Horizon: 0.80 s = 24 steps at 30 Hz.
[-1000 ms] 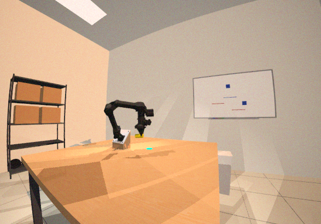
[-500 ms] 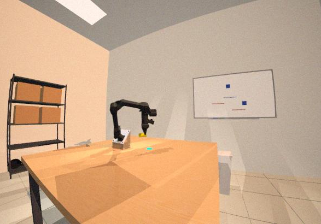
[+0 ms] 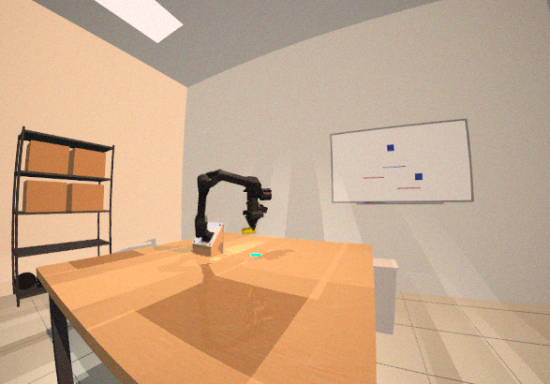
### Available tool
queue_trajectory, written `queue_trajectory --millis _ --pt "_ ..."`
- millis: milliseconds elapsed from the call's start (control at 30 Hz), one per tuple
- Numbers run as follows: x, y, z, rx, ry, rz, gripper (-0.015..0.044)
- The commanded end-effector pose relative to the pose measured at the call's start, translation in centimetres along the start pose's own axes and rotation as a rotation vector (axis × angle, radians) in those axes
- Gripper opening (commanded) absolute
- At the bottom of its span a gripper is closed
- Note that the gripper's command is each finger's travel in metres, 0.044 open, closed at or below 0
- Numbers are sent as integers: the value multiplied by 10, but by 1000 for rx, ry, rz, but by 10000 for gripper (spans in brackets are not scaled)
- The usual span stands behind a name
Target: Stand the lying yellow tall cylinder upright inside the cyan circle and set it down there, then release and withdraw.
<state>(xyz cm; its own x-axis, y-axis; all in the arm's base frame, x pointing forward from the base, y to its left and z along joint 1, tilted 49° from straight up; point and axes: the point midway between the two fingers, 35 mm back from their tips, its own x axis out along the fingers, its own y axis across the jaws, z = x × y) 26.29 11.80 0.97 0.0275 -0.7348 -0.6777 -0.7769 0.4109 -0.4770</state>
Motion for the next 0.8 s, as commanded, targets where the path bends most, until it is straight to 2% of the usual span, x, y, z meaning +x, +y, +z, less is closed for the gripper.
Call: queue_trajectory --millis 0,467,767 --pt "-1 9 9 -55 -5 1 105" --pt "6 49 33 -282 15 -11 105" --pt "11 52 33 -289 -6 23 105"
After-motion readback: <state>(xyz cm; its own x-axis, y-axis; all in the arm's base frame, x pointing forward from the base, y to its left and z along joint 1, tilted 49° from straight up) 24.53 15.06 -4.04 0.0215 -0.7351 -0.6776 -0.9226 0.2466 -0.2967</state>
